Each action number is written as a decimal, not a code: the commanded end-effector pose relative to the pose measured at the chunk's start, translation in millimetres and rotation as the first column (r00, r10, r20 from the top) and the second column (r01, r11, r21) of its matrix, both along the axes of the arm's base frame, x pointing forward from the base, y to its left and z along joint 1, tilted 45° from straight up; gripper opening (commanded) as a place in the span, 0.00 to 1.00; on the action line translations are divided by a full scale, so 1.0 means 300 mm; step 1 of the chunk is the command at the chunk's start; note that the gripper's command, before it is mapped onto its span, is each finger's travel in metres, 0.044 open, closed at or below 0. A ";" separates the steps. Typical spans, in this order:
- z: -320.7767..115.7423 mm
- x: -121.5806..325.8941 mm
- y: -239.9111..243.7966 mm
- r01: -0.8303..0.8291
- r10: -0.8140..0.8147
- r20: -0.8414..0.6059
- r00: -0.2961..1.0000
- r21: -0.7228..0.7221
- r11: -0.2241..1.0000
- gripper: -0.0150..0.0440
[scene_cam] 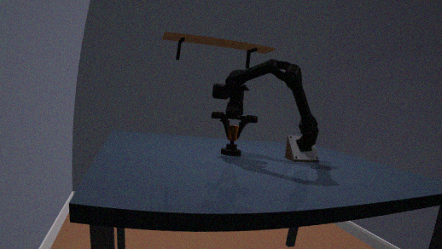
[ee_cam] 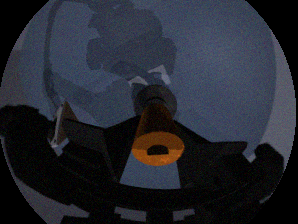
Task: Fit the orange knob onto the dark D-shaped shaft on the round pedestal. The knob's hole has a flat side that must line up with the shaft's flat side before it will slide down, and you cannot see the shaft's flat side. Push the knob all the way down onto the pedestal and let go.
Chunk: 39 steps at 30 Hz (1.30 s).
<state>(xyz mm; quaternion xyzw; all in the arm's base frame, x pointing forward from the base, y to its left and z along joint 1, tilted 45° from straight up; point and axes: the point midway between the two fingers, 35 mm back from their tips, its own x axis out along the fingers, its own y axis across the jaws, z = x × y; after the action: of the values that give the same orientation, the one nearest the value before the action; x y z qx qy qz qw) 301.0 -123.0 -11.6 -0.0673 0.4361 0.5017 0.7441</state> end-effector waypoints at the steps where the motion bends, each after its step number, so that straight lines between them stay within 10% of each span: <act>1: -0.003 0.001 0.003 -0.002 0.002 0.005 1.000 -0.001 1.000 0.25; 39: -0.002 0.001 0.001 -0.149 0.153 0.146 0.977 -0.036 0.988 0.25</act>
<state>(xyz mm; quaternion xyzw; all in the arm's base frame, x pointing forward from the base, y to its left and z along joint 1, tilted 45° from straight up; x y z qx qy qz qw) 300.8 -122.5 -11.8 -0.1444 0.3815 0.5444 0.7329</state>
